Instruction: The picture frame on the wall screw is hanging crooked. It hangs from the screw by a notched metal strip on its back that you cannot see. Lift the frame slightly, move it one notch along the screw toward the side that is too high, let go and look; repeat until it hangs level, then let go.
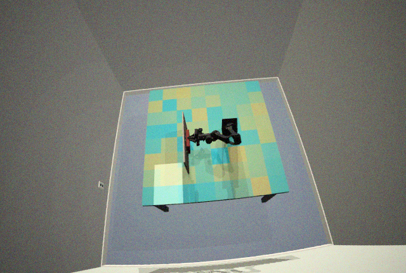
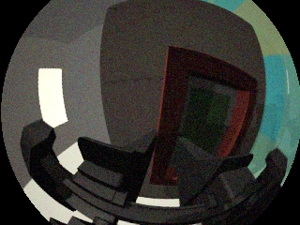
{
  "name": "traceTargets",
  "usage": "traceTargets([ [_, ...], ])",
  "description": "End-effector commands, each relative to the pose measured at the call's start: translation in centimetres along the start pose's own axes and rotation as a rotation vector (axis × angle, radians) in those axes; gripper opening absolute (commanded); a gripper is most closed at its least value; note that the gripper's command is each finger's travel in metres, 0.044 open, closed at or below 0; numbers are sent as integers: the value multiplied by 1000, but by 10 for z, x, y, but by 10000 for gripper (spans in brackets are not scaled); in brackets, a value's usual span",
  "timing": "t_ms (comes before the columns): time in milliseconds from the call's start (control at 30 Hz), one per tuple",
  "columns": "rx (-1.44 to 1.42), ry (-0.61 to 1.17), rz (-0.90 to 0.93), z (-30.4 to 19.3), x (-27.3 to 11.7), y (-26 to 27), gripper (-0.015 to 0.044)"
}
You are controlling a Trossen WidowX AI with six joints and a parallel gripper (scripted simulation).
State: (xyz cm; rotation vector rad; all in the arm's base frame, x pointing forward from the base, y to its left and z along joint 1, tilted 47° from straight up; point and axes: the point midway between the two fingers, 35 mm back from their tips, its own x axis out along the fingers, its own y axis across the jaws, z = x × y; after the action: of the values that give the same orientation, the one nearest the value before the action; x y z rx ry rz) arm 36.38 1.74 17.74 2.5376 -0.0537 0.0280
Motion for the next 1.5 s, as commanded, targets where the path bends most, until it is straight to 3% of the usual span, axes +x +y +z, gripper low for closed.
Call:
traceTargets([
  [0, 3, 2, -3, -1, 0, -1, 3],
  [1467, 3, 2, -3, 0, 0, 10, 0],
])
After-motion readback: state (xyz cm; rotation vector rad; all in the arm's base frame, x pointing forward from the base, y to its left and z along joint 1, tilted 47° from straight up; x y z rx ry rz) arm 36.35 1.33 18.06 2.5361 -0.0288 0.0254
